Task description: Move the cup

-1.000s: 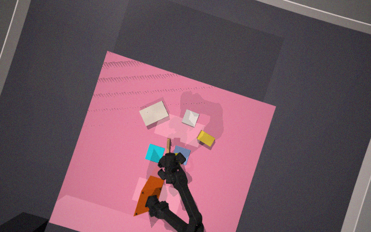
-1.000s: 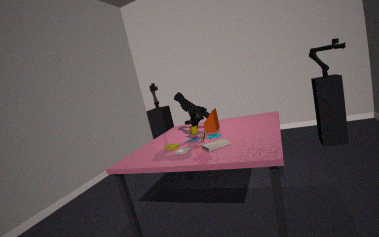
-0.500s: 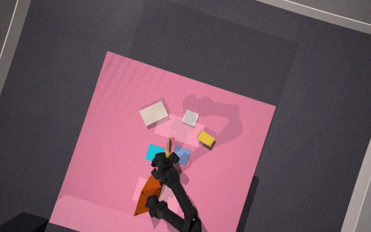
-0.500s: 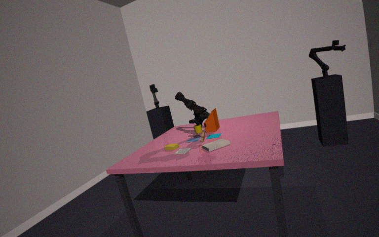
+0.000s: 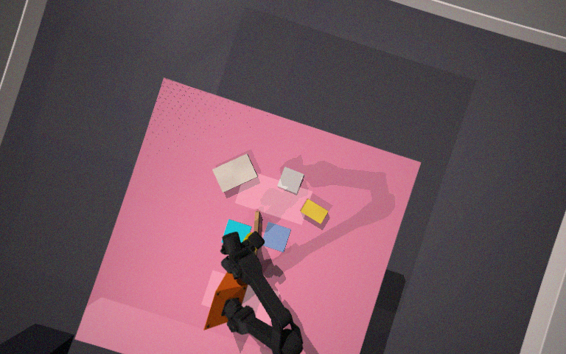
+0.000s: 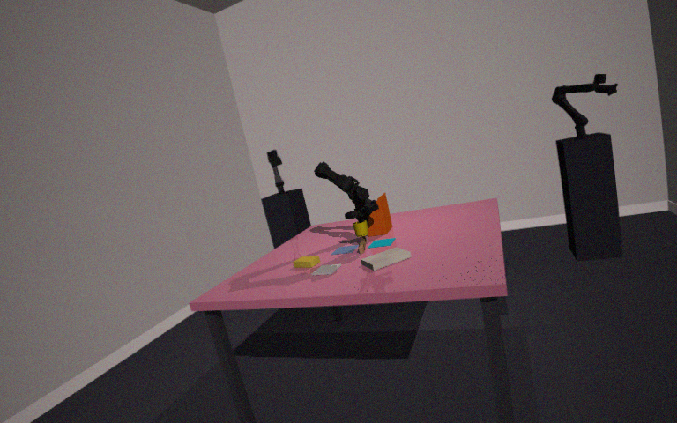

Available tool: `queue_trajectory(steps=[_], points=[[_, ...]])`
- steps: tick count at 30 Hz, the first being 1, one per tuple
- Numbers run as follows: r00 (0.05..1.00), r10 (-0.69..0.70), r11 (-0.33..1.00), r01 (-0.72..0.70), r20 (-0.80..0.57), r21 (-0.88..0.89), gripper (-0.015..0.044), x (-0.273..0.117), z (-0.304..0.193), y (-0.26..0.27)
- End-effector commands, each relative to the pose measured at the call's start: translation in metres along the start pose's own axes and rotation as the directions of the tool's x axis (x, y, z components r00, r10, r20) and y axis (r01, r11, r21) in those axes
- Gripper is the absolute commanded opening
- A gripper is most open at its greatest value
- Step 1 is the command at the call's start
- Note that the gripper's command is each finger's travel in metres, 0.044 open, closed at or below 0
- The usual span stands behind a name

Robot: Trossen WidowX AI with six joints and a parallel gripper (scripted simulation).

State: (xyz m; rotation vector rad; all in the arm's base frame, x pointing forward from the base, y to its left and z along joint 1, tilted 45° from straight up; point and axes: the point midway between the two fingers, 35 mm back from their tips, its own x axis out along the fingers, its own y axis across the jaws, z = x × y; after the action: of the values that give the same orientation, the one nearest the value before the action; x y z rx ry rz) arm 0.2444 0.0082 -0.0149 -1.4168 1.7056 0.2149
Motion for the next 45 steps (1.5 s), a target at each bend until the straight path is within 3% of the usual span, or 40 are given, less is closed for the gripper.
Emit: queue_trajectory(steps=[1,45], points=[[1.000,0.003,1.000,-0.003,0.003,0.000,0.0000,0.000,0.007,0.007],[1.000,0.005,1.000,-0.005,0.006,0.001,0.0000,0.011,0.061,0.062]])
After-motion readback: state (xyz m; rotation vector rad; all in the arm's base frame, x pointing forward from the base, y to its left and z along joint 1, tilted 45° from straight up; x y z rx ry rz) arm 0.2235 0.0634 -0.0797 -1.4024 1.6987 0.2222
